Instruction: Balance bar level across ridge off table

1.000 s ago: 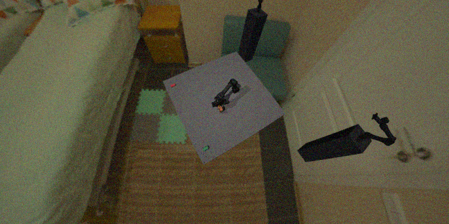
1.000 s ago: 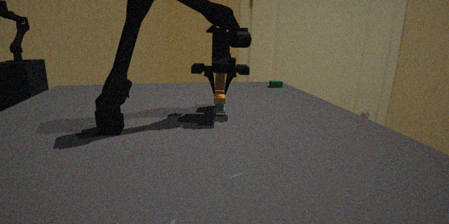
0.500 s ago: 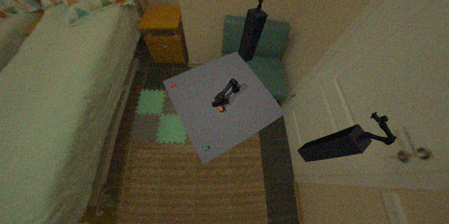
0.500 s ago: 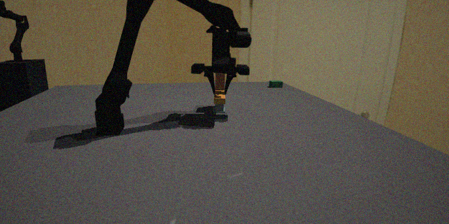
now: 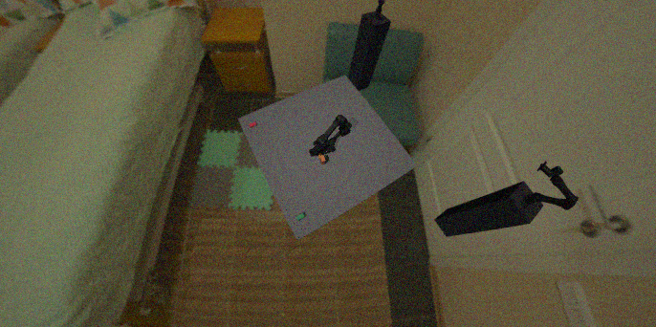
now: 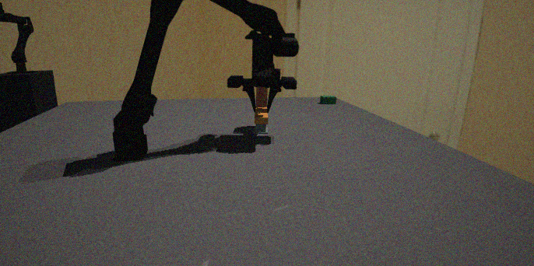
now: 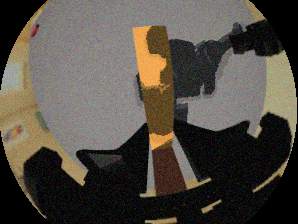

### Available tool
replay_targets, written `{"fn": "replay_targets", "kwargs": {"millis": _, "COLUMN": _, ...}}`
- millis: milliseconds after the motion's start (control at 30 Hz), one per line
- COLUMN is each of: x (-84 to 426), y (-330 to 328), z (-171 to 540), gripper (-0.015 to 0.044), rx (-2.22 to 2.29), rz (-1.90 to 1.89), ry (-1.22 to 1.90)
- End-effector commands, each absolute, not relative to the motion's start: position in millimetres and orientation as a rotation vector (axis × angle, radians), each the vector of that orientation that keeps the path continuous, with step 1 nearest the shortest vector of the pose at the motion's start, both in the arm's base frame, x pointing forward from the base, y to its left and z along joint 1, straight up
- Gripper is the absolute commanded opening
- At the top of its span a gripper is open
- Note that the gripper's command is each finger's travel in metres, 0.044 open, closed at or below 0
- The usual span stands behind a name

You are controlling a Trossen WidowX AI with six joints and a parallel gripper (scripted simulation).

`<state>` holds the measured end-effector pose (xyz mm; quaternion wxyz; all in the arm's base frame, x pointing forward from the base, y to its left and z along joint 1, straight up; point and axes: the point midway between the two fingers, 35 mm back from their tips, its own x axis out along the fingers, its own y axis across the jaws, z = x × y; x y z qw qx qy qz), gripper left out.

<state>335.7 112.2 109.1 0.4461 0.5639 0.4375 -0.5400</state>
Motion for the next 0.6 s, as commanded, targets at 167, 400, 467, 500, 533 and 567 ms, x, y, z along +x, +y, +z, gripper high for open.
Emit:
{"fn": "replay_targets", "kwargs": {"millis": 167, "x": 335.5, "y": 112.0, "z": 106.1, "gripper": 0.0, "rx": 1.397, "rz": -1.339, "ry": 1.083}}
{"fn": "replay_targets", "kwargs": {"millis": 400, "x": 335.5, "y": 111.9, "z": 105.5, "gripper": 0.0, "rx": 1.397, "rz": -1.339, "ry": 1.083}}
{"fn": "replay_targets", "kwargs": {"millis": 467, "x": 335.4, "y": 111.9, "z": 105.3, "gripper": 0.0, "rx": 1.397, "rz": -1.339, "ry": 1.083}}
{"fn": "replay_targets", "kwargs": {"millis": 500, "x": 335.4, "y": 111.9, "z": 105.3, "gripper": 0.0, "rx": 1.397, "rz": -1.339, "ry": 1.083}}
{"fn": "replay_targets", "kwargs": {"millis": 533, "x": 335.4, "y": 111.8, "z": 105.2, "gripper": 0.0, "rx": 1.397, "rz": -1.339, "ry": 1.083}}
{"fn": "replay_targets", "kwargs": {"millis": 567, "x": 335.4, "y": 111.8, "z": 105.1, "gripper": 0.0, "rx": 1.397, "rz": -1.339, "ry": 1.083}}
